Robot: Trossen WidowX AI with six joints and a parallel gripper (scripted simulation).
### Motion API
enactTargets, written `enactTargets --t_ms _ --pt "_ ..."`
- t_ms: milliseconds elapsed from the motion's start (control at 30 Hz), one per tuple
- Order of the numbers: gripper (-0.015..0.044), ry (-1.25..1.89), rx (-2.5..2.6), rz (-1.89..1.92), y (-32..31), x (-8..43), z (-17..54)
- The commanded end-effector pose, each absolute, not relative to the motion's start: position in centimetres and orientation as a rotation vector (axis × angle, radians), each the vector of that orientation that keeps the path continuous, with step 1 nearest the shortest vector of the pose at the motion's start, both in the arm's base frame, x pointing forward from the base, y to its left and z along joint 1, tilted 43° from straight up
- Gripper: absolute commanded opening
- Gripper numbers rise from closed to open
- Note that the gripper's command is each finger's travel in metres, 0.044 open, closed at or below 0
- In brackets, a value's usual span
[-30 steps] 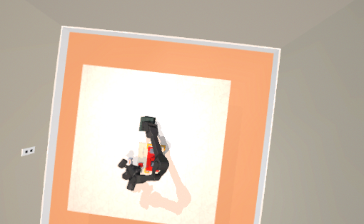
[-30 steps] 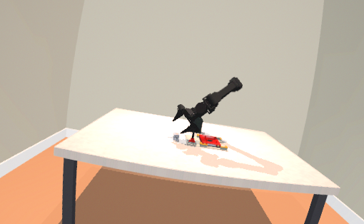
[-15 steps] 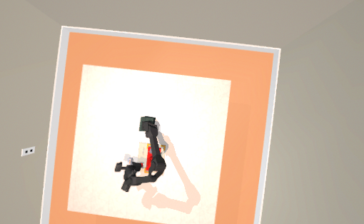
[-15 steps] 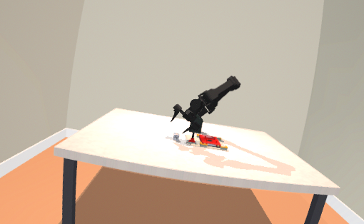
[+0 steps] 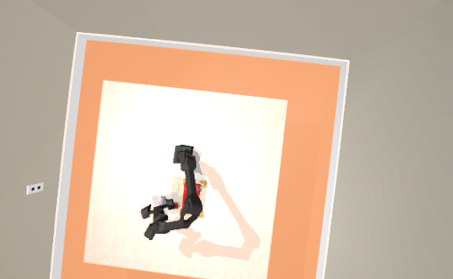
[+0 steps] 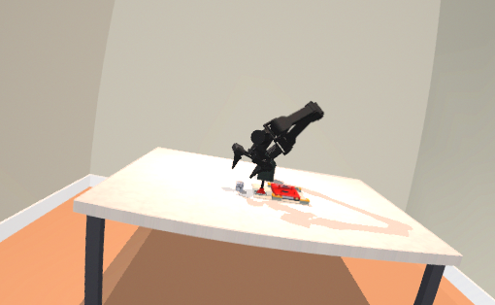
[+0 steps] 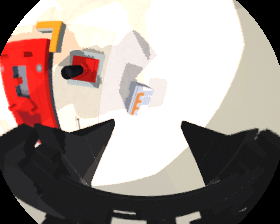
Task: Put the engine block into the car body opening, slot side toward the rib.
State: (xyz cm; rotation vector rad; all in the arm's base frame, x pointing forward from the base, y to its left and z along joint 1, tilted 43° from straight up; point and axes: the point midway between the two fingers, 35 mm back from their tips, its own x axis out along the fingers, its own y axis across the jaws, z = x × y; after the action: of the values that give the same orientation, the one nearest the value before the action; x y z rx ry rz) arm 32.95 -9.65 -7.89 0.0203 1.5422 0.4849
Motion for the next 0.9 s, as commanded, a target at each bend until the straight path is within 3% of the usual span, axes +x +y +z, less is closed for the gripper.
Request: enactTargets --t_ms 0,867 --pt "0.0440 1.489 -0.042 0.614 -9.9 33.0 -7.8" --pt "0.0440 0.918 -0.487 1.259 -11.0 33.2 -6.4"
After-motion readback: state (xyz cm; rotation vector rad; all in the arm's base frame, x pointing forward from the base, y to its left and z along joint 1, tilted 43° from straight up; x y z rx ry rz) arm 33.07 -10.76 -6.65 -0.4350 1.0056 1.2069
